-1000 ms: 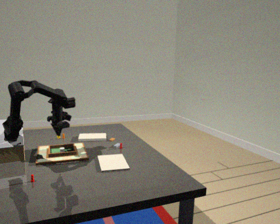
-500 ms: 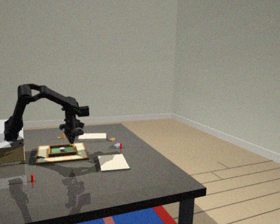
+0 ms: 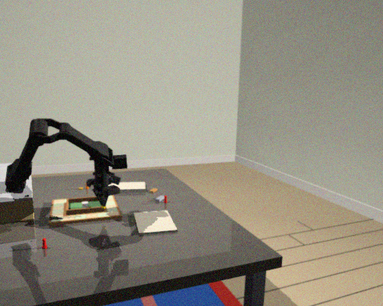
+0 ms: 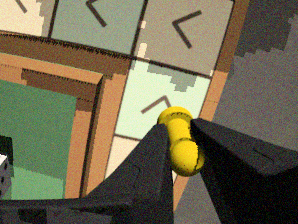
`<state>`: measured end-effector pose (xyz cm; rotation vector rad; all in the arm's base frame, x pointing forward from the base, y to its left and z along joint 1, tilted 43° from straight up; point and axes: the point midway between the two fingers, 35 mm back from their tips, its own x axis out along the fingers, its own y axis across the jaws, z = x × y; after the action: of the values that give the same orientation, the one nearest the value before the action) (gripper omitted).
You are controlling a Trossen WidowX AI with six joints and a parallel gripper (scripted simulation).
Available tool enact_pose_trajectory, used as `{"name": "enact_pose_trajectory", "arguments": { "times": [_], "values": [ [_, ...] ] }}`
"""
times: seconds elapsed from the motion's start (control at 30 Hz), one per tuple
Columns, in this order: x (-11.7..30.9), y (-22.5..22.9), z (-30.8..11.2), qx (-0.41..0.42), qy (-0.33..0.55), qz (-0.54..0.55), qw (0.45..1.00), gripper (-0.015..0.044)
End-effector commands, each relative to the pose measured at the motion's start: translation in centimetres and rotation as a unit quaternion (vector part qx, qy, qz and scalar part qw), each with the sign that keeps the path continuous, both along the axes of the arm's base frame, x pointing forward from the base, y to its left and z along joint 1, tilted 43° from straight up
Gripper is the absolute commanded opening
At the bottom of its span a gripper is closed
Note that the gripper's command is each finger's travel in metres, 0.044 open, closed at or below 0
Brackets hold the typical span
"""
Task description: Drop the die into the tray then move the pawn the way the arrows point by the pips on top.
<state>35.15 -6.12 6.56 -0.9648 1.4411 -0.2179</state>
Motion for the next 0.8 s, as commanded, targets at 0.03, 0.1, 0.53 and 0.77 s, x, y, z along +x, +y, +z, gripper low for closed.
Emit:
{"name": "enact_pose_trajectory", "arguments": {
  "times": [0.03,0.1,0.53,0.77],
  "values": [
    [-0.1,-1.0,-1.3,-0.003,0.010,-0.001,1.000,0.0000],
    [-0.1,-1.0,-1.3,-0.003,0.010,-0.001,1.000,0.0000],
    [0.2,-2.1,-2.5,-0.003,0.010,-0.001,1.000,0.0000],
    [0.3,-1.9,-1.9,-0.004,0.002,-0.002,1.000,0.0131]
  ]
}}
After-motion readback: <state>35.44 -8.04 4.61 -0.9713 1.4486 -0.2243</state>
